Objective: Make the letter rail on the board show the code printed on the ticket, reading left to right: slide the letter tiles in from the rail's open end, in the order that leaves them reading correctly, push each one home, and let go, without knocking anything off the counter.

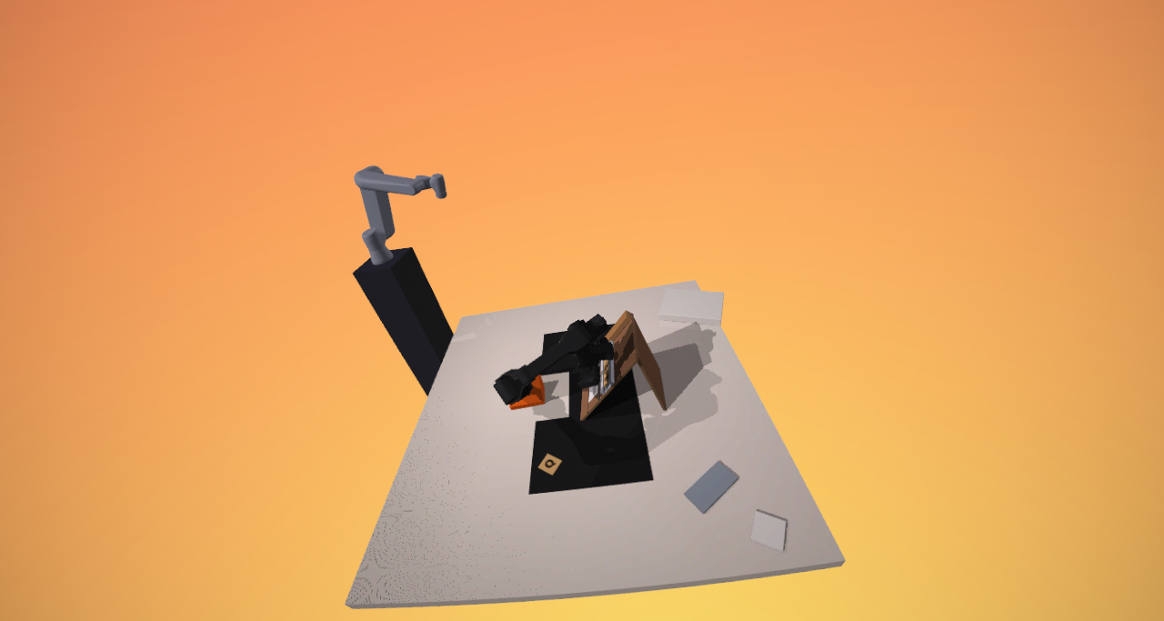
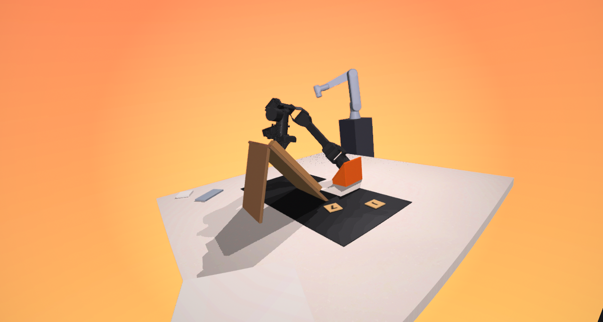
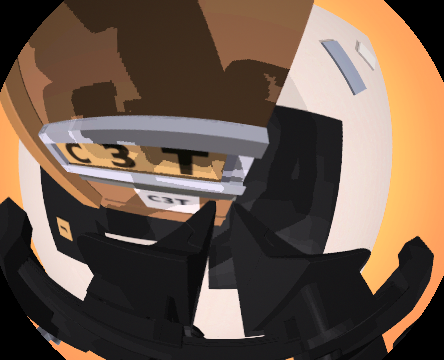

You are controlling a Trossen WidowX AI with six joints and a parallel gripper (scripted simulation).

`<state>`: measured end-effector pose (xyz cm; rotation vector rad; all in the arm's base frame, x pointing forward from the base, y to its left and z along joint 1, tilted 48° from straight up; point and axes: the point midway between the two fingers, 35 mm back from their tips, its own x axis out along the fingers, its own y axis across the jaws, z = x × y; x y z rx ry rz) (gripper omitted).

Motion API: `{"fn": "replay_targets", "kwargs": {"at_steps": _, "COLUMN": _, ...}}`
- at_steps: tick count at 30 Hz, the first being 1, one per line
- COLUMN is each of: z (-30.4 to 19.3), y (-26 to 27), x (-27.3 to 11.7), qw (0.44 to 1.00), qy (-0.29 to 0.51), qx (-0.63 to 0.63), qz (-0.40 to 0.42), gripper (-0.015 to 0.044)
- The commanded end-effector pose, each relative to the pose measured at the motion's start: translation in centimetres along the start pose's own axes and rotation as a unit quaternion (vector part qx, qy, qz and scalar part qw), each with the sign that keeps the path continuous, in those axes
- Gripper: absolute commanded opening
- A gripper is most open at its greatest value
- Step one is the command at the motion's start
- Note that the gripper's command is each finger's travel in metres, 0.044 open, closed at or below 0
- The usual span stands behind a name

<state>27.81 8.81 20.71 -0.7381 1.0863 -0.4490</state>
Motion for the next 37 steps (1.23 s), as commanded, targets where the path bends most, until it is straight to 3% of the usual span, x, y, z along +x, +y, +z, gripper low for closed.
{"fn": "replay_targets", "kwargs": {"at_steps": 1, "z": -0.8, "y": 2.2, "x": -2.4, "qw": 0.999, "qy": -0.047, "qx": -0.01, "qz": 0.001, "gripper": 0.0131}}
{"fn": "replay_targets", "kwargs": {"at_steps": 13, "z": -6.8, "y": 9.5, "x": -11.6, "qw": 0.965, "qy": -0.257, "qx": -0.03, "qz": 0.046, "gripper": 0.044}}
{"fn": "replay_targets", "kwargs": {"at_steps": 37, "z": -7.2, "y": 9.8, "x": -12.1, "qw": 0.961, "qy": -0.269, "qx": -0.031, "qz": 0.05, "gripper": 0.044}}
